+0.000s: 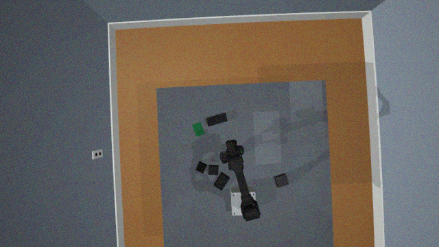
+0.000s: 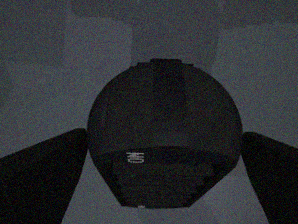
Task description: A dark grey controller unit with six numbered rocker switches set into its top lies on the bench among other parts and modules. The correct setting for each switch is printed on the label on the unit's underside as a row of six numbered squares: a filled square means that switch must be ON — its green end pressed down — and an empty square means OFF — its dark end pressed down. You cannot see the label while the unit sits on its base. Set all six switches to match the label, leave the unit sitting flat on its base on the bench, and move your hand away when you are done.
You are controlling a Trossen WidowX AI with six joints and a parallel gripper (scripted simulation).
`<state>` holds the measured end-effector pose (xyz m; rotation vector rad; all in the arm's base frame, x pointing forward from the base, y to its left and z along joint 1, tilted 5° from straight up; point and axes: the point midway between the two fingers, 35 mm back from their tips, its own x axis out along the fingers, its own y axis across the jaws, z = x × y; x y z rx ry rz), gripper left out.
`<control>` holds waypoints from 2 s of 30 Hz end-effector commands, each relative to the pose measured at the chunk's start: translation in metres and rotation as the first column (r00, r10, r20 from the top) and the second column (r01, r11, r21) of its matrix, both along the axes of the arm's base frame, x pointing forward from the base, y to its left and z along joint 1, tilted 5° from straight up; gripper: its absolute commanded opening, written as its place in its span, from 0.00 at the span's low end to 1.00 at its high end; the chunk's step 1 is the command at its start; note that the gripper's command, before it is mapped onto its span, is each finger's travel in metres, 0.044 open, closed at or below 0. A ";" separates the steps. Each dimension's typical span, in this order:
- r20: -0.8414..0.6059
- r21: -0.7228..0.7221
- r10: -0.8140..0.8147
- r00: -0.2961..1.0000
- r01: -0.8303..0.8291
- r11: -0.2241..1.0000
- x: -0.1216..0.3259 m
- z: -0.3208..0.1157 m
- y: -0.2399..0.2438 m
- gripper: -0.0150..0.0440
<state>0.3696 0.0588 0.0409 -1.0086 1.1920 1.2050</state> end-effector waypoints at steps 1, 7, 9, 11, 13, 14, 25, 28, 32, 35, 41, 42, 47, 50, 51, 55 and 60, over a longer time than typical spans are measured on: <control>0.001 0.009 0.001 1.000 -0.001 1.000 -0.001 0.002 -0.005 0.82; 0.002 0.021 0.000 1.000 0.000 1.000 -0.002 0.004 -0.010 0.82; 0.003 0.025 0.000 1.000 0.000 1.000 -0.002 0.005 -0.011 0.82; 0.003 0.029 0.000 1.000 0.000 1.000 -0.002 0.005 -0.013 0.82; 0.004 0.033 0.000 1.000 0.000 0.999 -0.002 0.006 -0.014 0.82; 0.004 0.035 -0.001 1.000 0.000 0.999 -0.002 0.006 -0.015 0.82; 0.007 0.057 -0.002 1.000 0.001 0.998 -0.003 0.009 -0.024 0.82; 0.007 0.062 -0.002 1.000 0.002 0.998 -0.003 0.009 -0.027 0.82; 0.008 0.070 -0.002 1.000 0.002 0.998 -0.004 0.010 -0.030 0.82; 0.009 0.076 -0.003 1.000 0.002 0.997 -0.004 0.011 -0.033 0.82; 0.010 0.087 -0.003 1.000 0.002 0.996 -0.005 0.012 -0.038 0.82; 0.010 0.089 -0.003 1.000 0.003 0.996 -0.005 0.012 -0.038 0.82; 0.011 0.099 -0.004 1.000 0.003 0.995 -0.005 0.013 -0.043 0.82; 0.012 0.104 -0.004 1.000 0.003 0.995 -0.005 0.013 -0.045 0.82; 0.012 0.106 -0.004 1.000 0.003 0.994 -0.005 0.013 -0.046 0.82; 0.013 0.114 -0.005 1.000 0.003 0.994 -0.006 0.014 -0.049 0.82; 0.014 0.123 -0.005 1.000 0.004 0.992 -0.006 0.014 -0.054 0.82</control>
